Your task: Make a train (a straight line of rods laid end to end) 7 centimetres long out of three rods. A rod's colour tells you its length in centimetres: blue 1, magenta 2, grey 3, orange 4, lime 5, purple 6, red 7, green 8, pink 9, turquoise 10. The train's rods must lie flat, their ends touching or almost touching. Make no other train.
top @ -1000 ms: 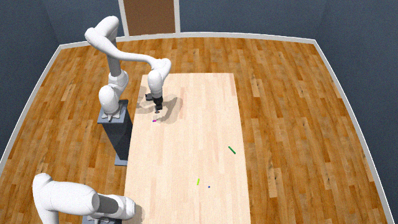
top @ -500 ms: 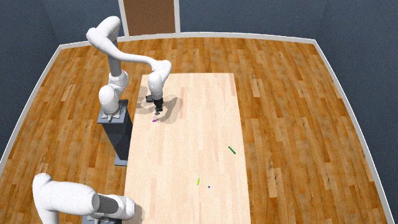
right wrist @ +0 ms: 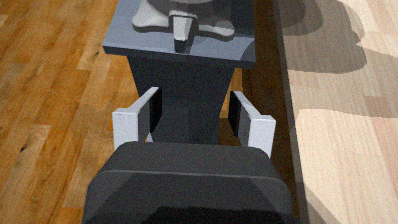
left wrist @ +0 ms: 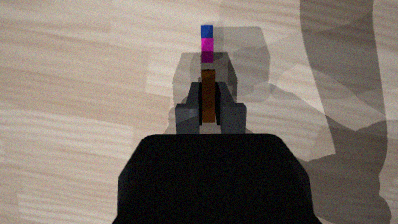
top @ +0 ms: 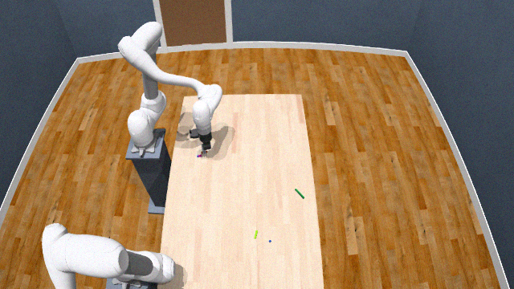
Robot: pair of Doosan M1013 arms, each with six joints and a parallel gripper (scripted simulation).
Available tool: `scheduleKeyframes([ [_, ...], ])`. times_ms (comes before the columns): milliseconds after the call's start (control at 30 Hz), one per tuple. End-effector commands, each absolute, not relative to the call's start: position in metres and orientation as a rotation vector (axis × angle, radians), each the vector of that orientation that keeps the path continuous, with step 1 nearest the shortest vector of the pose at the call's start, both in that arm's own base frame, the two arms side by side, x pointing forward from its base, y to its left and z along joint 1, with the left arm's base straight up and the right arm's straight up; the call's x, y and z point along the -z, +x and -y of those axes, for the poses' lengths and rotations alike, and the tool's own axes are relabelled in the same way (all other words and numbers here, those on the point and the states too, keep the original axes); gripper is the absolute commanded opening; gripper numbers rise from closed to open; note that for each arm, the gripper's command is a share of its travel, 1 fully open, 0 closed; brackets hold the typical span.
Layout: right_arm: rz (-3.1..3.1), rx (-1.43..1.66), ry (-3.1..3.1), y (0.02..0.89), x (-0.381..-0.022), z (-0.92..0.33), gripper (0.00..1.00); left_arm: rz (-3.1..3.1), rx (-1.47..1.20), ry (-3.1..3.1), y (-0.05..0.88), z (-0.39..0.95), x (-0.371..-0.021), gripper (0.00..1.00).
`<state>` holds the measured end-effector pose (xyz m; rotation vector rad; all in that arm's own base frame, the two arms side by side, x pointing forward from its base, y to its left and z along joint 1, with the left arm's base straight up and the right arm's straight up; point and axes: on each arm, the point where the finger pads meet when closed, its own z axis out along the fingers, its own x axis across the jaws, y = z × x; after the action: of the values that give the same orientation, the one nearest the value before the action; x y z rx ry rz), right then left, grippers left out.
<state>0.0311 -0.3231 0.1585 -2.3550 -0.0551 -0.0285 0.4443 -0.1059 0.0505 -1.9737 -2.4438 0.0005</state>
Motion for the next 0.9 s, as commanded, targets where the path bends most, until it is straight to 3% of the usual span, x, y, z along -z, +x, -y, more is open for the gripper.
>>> scheduleKeyframes([
  [0,0.055,0.029,-2.356,0.0311,-0.1588,0.3233,1.00,2.444,0.001,-1.974,0.4451,0.1064,-0.0394,0.24],
  [867,0.055,0.029,-2.356,0.0311,-0.1588,0.3233,1.00,2.444,0.001,-1.974,0.4451,0.1065,-0.0333,0.24],
])
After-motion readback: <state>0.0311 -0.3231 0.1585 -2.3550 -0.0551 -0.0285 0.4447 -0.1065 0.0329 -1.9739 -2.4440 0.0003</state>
